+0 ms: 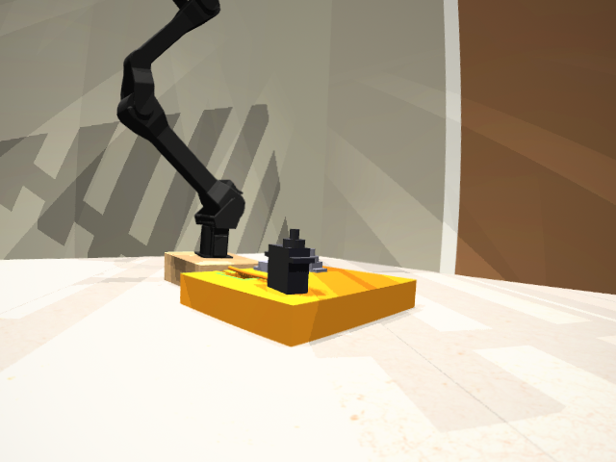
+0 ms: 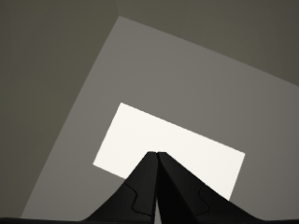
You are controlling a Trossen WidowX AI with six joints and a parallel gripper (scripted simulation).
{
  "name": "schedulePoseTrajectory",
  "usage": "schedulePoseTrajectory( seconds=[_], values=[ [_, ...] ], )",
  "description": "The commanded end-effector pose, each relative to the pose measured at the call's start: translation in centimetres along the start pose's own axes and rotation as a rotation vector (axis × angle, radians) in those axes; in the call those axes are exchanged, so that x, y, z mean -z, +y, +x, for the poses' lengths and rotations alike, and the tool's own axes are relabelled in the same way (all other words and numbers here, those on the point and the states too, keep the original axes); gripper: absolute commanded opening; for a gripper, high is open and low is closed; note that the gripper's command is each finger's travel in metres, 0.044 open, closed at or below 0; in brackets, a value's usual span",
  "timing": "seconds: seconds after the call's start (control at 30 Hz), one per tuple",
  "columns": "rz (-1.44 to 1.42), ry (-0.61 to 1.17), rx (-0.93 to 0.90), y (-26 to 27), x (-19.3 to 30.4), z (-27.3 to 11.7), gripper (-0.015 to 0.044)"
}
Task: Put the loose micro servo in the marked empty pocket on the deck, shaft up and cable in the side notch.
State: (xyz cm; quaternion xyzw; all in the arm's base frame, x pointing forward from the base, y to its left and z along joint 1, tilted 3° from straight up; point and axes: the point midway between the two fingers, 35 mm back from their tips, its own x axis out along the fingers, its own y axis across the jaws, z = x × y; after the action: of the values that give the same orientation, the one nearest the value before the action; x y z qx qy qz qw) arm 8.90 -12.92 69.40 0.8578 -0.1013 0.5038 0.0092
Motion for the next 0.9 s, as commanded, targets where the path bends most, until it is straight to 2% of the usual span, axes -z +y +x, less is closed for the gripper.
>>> schedulePoseTrajectory(
  seconds=[0.0,0.43,0.87],
  values=[
    [-0.115,0.045,0.037,-2.0,1.5,-0.5,0.0],
    [-0.48,0.158,0.156,-8.8,4.2,-2.2,0.0],
    [-0.794,0.227,0.259,-15.0,4.1,-3.8,0.0]
  ],
)
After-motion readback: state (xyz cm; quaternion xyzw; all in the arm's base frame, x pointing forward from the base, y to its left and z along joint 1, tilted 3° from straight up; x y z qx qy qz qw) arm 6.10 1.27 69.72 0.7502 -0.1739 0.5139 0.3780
